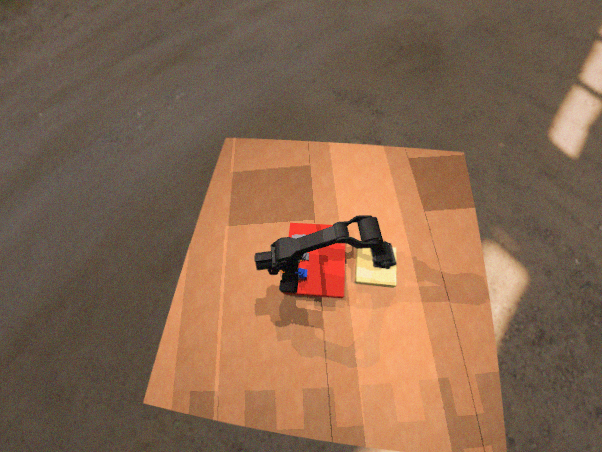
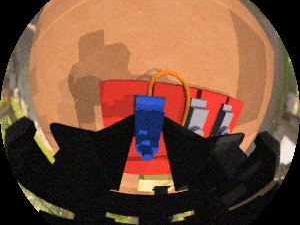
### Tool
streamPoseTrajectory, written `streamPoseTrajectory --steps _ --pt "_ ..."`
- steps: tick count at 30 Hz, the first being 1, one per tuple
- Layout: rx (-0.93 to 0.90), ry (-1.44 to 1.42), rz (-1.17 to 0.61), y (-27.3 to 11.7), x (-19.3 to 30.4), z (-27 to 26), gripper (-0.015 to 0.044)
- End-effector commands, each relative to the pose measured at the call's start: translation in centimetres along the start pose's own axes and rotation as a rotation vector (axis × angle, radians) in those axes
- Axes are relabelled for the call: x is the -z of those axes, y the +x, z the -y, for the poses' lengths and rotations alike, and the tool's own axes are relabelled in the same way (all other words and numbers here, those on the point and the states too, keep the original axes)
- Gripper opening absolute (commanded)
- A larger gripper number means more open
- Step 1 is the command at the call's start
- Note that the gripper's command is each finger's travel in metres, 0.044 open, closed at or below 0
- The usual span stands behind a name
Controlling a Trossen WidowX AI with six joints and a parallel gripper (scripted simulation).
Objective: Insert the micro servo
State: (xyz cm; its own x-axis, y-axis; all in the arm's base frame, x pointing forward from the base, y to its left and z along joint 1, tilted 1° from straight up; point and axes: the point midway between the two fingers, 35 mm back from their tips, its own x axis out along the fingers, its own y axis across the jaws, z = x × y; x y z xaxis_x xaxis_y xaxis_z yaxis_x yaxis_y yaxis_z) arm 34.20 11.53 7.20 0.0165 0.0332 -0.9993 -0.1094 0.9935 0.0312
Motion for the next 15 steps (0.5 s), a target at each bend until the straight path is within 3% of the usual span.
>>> streamPoseTrajectory --steps 1,15 --pt "0.000 0.001 0.003 0.4 0.0 0.0 0.0000" --pt "0.000 0.001 0.003 1.9 0.0 0.0 0.0000"
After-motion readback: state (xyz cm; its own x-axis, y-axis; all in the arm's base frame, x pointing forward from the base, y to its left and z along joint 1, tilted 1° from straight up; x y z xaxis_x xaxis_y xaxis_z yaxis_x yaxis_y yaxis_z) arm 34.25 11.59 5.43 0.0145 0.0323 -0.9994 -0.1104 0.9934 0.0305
